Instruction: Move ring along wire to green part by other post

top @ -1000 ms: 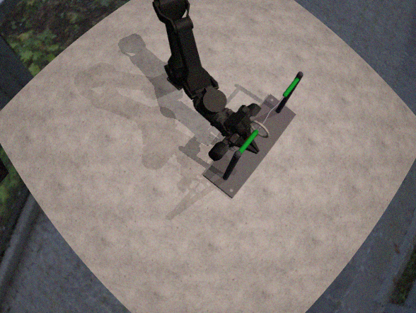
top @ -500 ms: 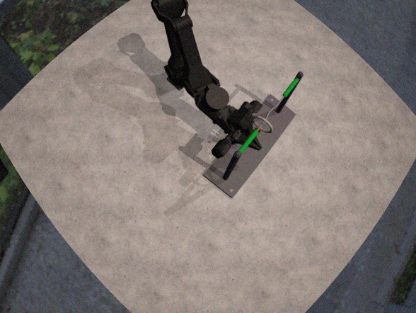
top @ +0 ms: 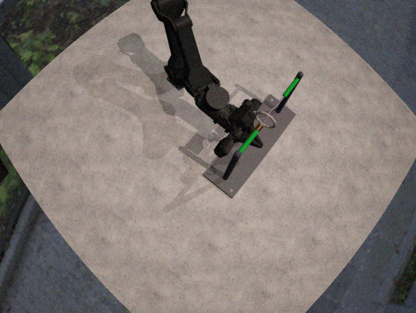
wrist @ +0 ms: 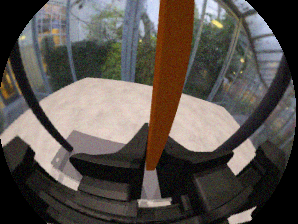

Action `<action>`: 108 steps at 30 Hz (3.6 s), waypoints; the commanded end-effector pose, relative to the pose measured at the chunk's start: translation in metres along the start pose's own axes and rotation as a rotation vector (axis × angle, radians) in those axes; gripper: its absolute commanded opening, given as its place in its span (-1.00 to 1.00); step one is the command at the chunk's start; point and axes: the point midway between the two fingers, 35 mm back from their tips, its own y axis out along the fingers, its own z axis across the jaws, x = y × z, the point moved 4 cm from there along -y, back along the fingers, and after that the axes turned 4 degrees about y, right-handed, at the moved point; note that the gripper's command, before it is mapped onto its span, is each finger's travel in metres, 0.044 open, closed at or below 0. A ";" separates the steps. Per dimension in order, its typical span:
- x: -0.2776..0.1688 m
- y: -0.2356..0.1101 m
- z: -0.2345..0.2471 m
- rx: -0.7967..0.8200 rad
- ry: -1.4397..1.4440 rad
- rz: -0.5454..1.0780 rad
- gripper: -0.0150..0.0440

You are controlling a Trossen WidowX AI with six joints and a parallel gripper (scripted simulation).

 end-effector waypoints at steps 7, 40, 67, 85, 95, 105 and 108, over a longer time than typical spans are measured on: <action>-0.001 -0.001 0.009 0.012 -0.013 -0.001 -1.00; 0.003 -0.007 0.073 -0.137 0.237 0.067 -1.00; 0.005 -0.005 0.087 -0.081 0.141 0.065 -1.00; 0.005 -0.004 0.102 -0.064 0.116 0.062 -1.00; 0.005 -0.003 0.112 -0.063 0.116 0.061 -1.00; 0.006 -0.003 0.121 -0.062 0.117 0.059 -1.00; 0.004 -0.002 0.121 -0.062 0.117 0.059 -1.00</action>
